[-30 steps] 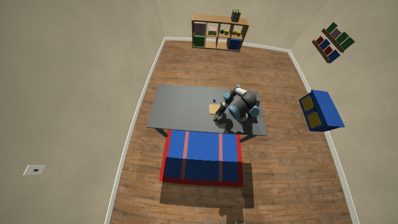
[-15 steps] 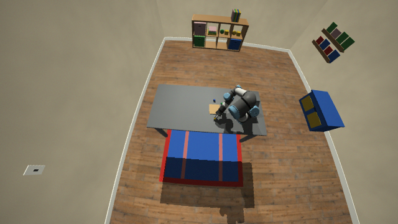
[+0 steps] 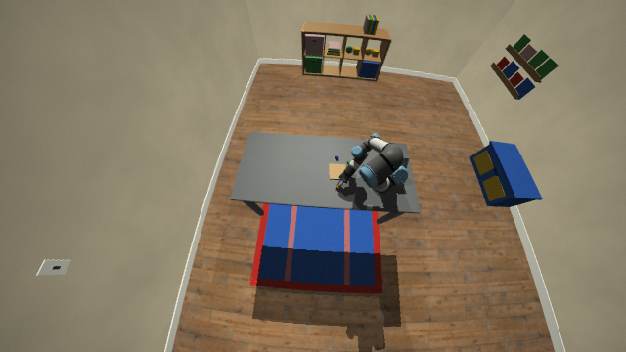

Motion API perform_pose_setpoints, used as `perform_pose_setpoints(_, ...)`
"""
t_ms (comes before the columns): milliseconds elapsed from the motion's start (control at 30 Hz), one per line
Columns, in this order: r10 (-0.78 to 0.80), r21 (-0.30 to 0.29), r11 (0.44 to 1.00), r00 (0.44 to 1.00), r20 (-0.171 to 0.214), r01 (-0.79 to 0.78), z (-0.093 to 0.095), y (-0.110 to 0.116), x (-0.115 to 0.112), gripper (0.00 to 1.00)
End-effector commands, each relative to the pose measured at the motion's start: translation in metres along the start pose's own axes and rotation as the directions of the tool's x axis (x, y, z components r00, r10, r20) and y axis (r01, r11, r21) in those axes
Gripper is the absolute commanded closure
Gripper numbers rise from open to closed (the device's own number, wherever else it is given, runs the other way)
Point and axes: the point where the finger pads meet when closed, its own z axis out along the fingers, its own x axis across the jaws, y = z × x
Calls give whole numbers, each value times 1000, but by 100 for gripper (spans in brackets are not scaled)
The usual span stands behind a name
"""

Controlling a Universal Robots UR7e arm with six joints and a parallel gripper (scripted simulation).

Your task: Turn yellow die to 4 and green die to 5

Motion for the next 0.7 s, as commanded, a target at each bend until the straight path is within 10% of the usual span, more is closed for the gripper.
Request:
perform_pose_setpoints(0,-1,0,1000,1000,0,1,0,0,0,60)
perform_pose_setpoints(667,-1,0,1000,1000,0,1,0,0,0,30)
